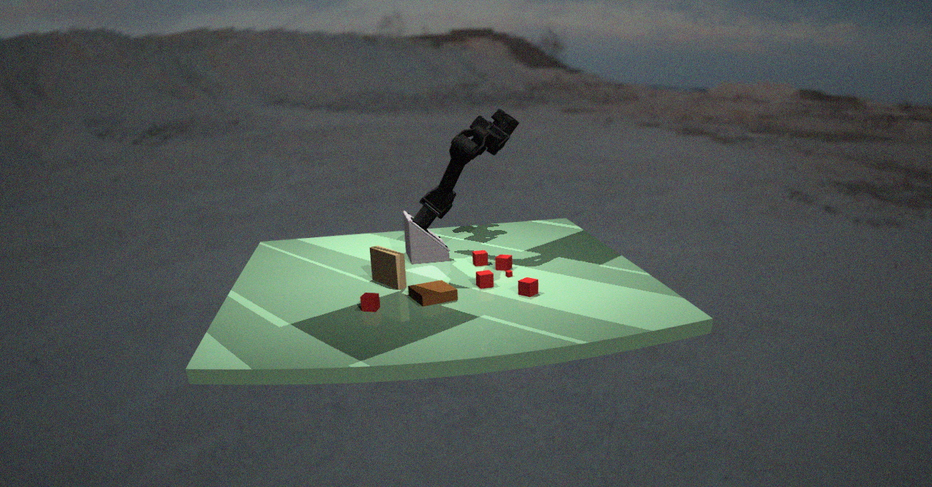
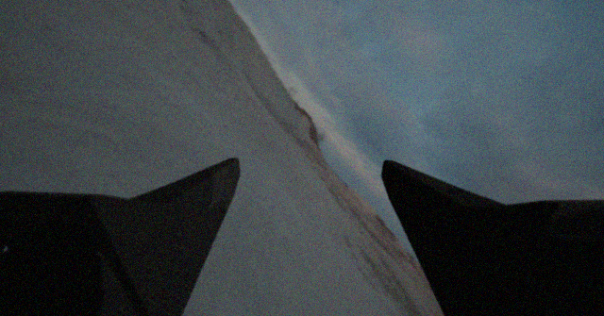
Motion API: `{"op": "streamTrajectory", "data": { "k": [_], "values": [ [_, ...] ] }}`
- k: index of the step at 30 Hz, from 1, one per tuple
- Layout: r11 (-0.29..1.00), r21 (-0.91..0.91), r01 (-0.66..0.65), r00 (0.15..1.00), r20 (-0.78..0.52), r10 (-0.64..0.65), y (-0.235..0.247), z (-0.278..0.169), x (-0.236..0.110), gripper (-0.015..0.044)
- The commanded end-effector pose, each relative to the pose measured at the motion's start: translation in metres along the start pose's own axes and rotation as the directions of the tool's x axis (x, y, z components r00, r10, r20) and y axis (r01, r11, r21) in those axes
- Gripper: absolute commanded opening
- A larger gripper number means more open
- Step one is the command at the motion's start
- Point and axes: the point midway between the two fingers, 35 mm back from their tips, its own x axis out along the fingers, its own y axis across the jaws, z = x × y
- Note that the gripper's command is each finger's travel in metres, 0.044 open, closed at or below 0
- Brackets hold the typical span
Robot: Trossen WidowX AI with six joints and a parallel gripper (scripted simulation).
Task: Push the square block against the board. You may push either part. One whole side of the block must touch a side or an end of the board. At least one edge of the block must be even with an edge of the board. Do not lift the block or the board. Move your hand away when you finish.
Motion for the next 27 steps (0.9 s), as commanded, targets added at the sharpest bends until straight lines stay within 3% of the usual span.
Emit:
{"op": "streamTrajectory", "data": {
  "k": [1, 15, 27],
  "values": [
    [1.0, 0.0, 0.0, 1.0, 0.0, 0.0, 0.0, 0.0, 0.0, 0.0374],
    [0.997, 0.057, -0.046, 0.989, -0.136, 0.054, 0.013, -0.04, -0.004, 0.0006],
    [0.982, 0.173, -0.079, 0.923, -0.358, 0.137, 0.033, -0.108, -0.028, 0.0]
  ]
}}
